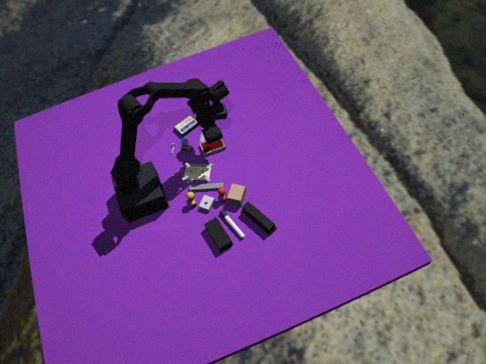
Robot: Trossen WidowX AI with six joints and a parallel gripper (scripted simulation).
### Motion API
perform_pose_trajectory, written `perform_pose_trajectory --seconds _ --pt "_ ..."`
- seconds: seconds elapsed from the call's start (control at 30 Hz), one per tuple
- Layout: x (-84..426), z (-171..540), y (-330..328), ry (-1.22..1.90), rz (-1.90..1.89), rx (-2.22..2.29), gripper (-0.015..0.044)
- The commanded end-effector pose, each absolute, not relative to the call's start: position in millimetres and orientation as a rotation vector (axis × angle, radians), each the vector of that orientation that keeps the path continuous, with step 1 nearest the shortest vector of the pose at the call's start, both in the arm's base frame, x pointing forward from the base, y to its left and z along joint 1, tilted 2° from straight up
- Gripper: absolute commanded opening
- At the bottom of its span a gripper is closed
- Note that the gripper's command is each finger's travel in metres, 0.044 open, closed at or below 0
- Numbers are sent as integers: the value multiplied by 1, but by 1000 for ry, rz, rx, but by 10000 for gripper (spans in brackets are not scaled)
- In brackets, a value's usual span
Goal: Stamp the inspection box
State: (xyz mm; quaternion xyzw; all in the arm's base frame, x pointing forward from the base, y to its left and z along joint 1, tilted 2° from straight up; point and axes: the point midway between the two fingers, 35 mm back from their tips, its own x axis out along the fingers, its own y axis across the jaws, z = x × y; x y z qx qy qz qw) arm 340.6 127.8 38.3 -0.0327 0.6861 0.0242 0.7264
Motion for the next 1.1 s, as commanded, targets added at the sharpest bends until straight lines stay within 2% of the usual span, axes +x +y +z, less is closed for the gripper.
perform_pose_trajectory --seconds 0.0,1.07 --pt "341 35 127 1512 48 -71 0" --pt "342 14 127 1512 49 -73 0"
